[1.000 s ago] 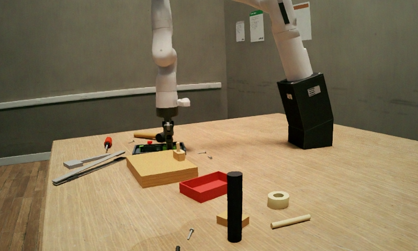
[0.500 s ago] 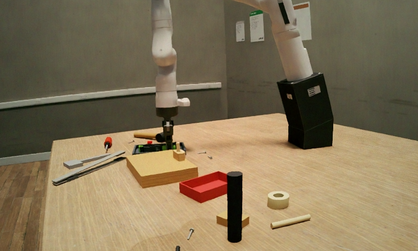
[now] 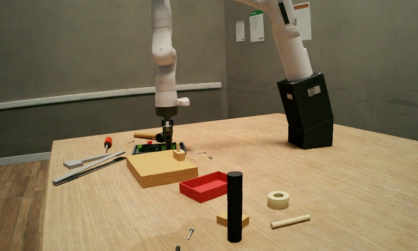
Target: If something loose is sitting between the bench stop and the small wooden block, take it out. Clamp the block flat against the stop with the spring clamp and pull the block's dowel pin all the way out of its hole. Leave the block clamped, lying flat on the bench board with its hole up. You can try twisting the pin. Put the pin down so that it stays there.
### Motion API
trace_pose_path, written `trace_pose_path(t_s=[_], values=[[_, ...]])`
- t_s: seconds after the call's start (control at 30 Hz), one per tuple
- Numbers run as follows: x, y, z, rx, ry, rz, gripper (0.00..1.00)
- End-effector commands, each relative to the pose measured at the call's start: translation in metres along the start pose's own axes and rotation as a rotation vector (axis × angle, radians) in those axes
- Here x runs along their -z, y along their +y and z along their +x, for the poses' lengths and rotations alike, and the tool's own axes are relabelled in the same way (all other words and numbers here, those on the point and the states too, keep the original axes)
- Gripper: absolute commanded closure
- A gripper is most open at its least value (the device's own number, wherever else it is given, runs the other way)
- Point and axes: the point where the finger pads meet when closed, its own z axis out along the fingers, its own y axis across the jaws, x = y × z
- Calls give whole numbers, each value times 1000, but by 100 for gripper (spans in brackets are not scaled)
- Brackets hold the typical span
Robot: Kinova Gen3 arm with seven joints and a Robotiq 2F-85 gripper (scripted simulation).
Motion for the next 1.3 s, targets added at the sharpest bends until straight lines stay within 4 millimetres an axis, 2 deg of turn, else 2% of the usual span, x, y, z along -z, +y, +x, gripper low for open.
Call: trace_pose_path(t_s=[0.0,0.03,0.07,0.23,0.27,0.5,0.53,1.27], values=[[0,3,3,11,7,-5,51],[0,3,3,11,7,-5,51],[0,3,3,11,7,-5,57],[1,3,4,11,9,-5,57],[2,3,4,11,9,-5,63],[3,3,3,11,8,-5,63],[3,3,3,11,7,-5,68],[5,3,3,11,7,-5,68]])
